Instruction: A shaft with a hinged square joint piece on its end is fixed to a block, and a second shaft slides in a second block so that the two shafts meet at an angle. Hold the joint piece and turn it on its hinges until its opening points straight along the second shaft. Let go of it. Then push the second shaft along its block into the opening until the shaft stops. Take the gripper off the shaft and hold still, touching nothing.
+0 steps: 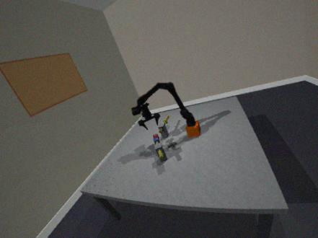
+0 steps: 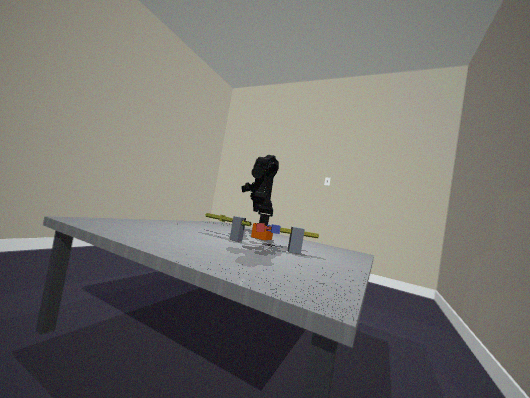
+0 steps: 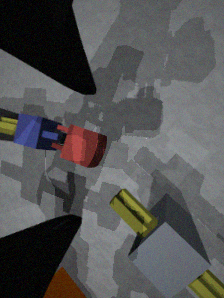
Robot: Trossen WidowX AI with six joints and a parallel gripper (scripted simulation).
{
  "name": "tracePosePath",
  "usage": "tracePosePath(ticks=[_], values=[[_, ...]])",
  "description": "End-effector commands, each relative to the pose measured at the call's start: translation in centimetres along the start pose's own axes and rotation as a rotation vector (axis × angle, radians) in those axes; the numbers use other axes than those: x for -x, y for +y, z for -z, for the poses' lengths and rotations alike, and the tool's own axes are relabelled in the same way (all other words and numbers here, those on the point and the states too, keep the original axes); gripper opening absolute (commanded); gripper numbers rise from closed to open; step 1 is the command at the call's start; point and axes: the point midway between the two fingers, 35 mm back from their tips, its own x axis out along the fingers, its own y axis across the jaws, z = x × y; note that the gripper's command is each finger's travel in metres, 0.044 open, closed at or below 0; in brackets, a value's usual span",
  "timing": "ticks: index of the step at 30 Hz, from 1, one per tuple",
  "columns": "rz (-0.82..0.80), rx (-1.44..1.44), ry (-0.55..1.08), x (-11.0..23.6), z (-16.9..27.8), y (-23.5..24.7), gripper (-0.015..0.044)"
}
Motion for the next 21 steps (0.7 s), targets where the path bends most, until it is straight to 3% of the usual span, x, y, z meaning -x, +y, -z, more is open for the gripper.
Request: tracePosePath(ticks=[1,11,21], values=[[0.007,-0.115,0.001,-0.4,0.0,-0.1,0.0440],[0.007,-0.220,0.001,-1.0,0.0,-0.1,0.0440],[0.008,-0.218,0.001,-6.2,-0.1,0.1,0.0440]])
